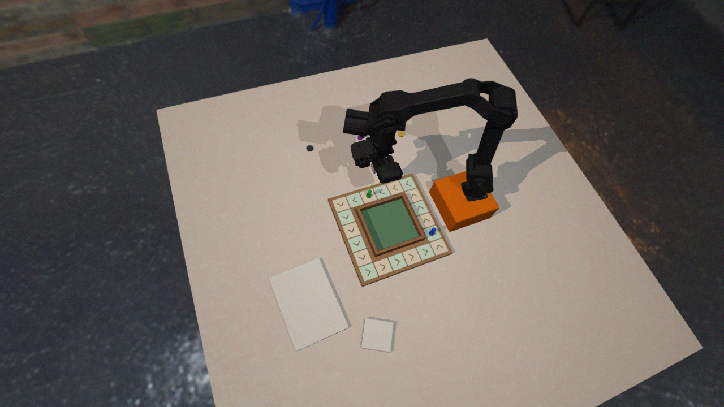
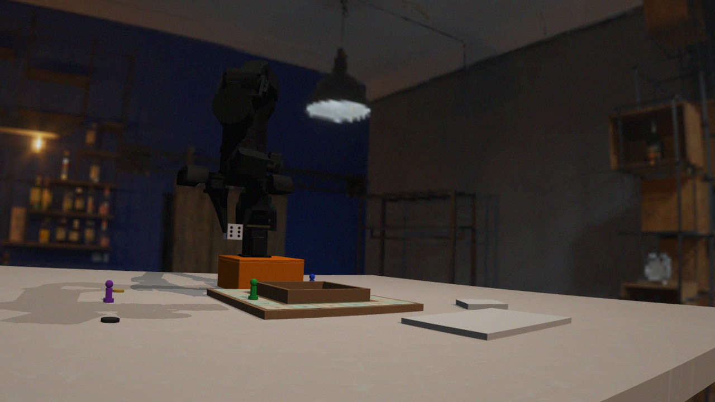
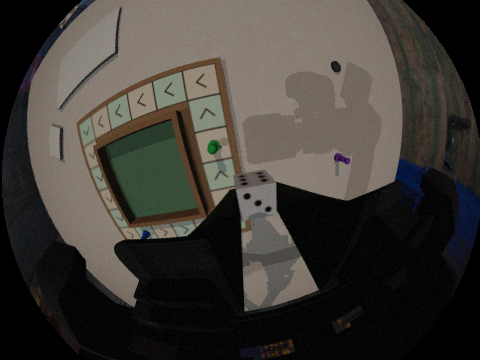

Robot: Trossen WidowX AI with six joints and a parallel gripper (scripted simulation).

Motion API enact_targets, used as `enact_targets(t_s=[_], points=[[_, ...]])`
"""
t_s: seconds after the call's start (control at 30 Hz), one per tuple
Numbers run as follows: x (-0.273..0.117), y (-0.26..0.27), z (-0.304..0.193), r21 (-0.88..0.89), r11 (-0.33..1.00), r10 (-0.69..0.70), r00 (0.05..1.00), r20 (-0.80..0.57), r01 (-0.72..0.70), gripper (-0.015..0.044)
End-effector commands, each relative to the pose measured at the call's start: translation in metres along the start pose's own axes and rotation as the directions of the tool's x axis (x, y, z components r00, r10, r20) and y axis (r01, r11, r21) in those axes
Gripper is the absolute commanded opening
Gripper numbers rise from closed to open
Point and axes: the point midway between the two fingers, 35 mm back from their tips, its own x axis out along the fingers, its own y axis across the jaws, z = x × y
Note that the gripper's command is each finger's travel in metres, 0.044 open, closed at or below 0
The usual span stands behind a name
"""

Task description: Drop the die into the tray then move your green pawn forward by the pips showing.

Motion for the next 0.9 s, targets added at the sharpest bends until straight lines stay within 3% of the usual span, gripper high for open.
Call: enact_targets(t_s=[0.0,0.87], points=[[0.005,0.019,0.002,0.002,1.0,0.004,1.0,-0.007,-0.004,0.0],[0.027,0.144,-0.002,-0.025,1.0,0.015,1.0,-0.006,-0.015,0.0]])
